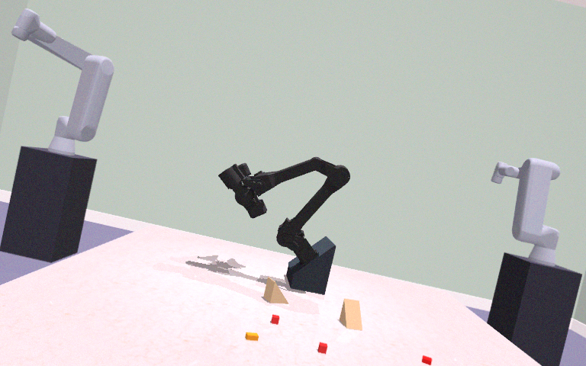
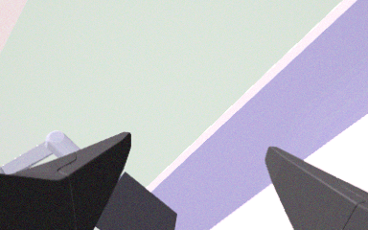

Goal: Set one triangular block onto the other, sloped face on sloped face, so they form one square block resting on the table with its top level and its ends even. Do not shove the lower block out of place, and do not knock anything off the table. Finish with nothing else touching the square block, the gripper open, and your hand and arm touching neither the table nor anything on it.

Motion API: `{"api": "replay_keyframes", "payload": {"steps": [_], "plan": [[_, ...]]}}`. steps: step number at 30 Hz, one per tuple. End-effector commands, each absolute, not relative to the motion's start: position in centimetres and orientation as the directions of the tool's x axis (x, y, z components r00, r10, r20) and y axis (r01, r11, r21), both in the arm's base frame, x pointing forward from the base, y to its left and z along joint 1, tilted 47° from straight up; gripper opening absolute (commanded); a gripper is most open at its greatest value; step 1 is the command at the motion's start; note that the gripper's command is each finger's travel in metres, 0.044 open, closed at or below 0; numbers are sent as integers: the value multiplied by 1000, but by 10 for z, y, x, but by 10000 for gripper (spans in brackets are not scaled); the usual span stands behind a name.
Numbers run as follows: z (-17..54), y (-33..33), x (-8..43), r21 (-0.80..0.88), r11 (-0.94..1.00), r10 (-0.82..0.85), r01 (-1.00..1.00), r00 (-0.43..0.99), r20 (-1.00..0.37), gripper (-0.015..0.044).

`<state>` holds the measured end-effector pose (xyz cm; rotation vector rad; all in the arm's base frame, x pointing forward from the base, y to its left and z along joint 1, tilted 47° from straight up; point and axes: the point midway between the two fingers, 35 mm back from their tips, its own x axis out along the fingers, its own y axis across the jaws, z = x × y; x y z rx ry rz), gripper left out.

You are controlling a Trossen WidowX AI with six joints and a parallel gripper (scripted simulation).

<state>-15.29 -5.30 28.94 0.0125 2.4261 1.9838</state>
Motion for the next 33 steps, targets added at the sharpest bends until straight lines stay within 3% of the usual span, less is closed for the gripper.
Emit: {"api": "replay_keyframes", "payload": {"steps": [1, 11, 20, 26, 33], "plan": [[289, -54, -153, 981, 195, 6, 0, -1000, -1, 426], [291, -151, -112, 993, -119, -427, 11, -903, -41, 440], [269, -236, 6, 809, -447, -807, 382, -562, -181, 440], [239, -245, 105, 578, -421, -906, 700, -288, -310, 440], [190, -206, 213, 227, -144, -881, 963, -21, -473, 440]]}}
